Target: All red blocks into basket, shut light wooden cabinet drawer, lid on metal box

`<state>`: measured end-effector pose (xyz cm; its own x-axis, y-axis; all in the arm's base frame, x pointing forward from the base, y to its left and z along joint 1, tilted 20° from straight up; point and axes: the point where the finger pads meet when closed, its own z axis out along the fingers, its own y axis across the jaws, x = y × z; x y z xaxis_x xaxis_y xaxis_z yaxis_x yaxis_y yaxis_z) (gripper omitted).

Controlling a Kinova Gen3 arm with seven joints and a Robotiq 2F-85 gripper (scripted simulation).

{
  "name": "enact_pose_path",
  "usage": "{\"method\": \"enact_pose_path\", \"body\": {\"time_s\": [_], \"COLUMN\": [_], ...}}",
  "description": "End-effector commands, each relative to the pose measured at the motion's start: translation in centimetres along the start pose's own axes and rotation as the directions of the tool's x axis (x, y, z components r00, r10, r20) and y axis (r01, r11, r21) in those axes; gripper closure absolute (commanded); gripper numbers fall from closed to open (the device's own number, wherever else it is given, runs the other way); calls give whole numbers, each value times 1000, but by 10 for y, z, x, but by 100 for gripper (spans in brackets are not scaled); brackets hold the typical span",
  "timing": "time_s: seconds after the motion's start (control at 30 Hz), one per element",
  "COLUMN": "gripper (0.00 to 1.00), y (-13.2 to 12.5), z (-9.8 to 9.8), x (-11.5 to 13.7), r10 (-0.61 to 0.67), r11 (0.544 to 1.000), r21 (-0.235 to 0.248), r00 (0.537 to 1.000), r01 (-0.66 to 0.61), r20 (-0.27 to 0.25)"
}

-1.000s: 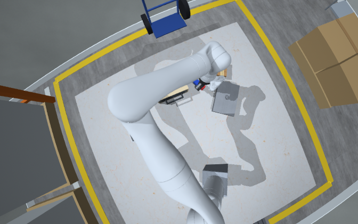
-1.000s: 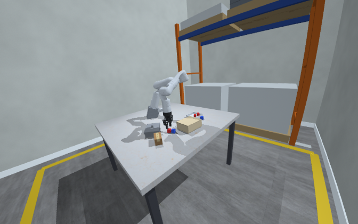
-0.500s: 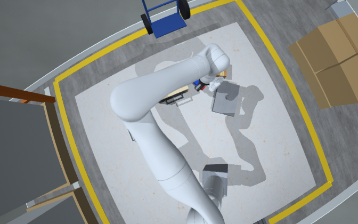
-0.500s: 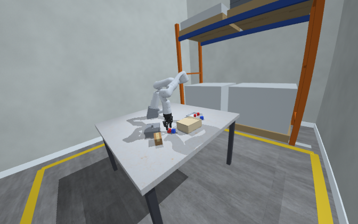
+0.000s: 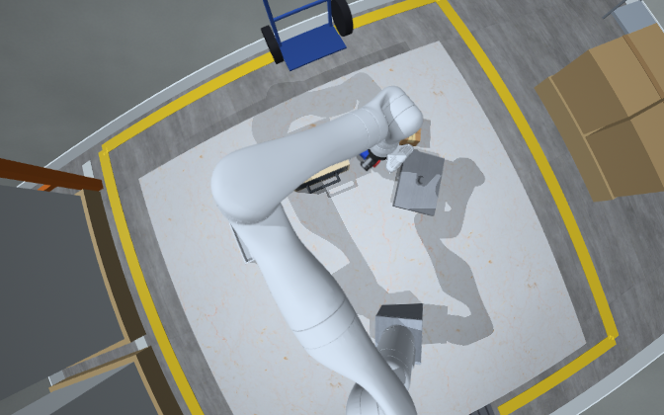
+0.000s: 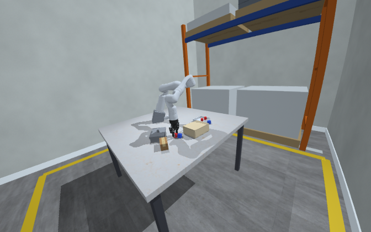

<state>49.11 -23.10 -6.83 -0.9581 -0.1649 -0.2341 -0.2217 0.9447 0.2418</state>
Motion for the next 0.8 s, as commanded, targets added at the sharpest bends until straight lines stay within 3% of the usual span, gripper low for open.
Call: {"method": "enact_pose_path", "body": {"time_s": [0.0, 0.77], "gripper": [38, 38], "y": [-1, -1], "z": [2, 11], "x": [0, -1], "r10": [0, 0], "r11": [1000, 1000], "r21": [1, 1], "r00": [1000, 1000], "r01": [0, 0], "r20": [1, 1]}}
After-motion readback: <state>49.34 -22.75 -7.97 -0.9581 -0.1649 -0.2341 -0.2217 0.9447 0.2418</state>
